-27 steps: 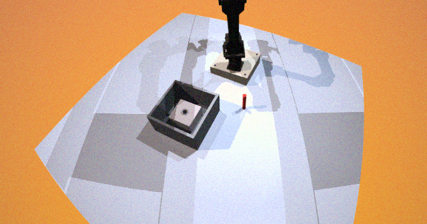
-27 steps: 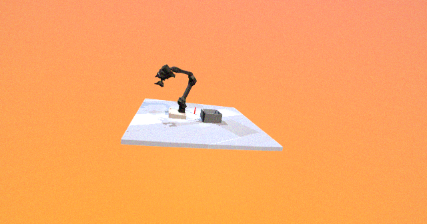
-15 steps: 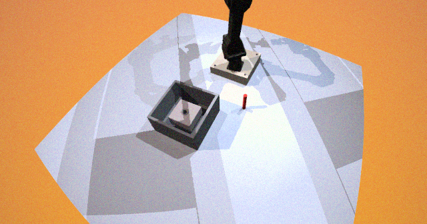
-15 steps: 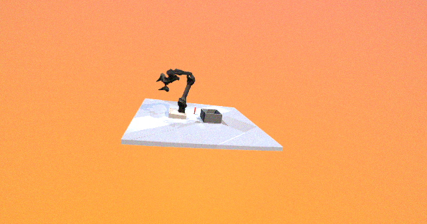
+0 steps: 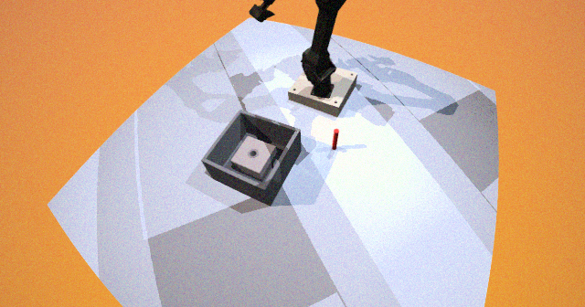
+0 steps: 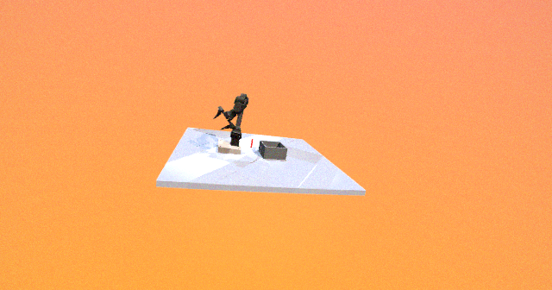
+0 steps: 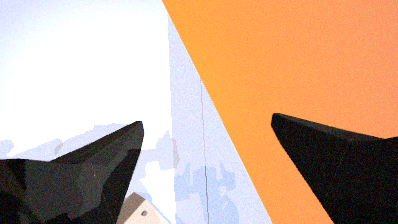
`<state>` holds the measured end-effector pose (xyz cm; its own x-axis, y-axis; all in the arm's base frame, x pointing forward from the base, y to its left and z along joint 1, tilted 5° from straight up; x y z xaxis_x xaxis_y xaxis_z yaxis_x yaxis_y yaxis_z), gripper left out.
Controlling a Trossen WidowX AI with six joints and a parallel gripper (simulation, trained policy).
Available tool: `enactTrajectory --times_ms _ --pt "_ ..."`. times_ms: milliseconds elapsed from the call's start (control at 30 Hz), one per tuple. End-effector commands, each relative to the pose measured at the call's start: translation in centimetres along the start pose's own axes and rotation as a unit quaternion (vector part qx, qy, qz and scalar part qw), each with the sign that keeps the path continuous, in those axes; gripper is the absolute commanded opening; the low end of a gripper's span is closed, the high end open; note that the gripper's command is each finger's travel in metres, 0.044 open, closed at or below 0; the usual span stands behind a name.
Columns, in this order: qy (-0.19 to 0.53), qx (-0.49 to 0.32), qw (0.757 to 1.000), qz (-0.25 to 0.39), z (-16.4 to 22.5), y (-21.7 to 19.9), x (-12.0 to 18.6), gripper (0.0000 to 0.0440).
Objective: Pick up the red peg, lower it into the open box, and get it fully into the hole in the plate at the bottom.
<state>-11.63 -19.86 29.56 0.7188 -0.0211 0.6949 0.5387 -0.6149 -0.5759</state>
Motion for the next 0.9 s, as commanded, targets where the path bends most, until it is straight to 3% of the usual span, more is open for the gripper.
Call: enactTrajectory --times_ms 0,433,867 --pt "-0.008 0.028 0.999 -0.024 0.6 2.4 0.9 0.0440" --pt "-0.069 0.128 0.981 -0.126 4.4 10.0 7.0 0.0440" --pt "-0.117 0.224 0.940 -0.230 11.0 14.2 13.5 0.0440"
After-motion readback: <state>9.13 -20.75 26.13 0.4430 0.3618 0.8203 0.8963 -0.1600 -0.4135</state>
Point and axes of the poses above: the point midway between the two fingers, 35 mm back from their tips, its own x axis back along the fingers, its own y axis across the jaws, z = x × y, the point moved 9 cm from there along x, back along the fingers, and after that the axes turned 4 degrees about -x, right-handed, at the moved point
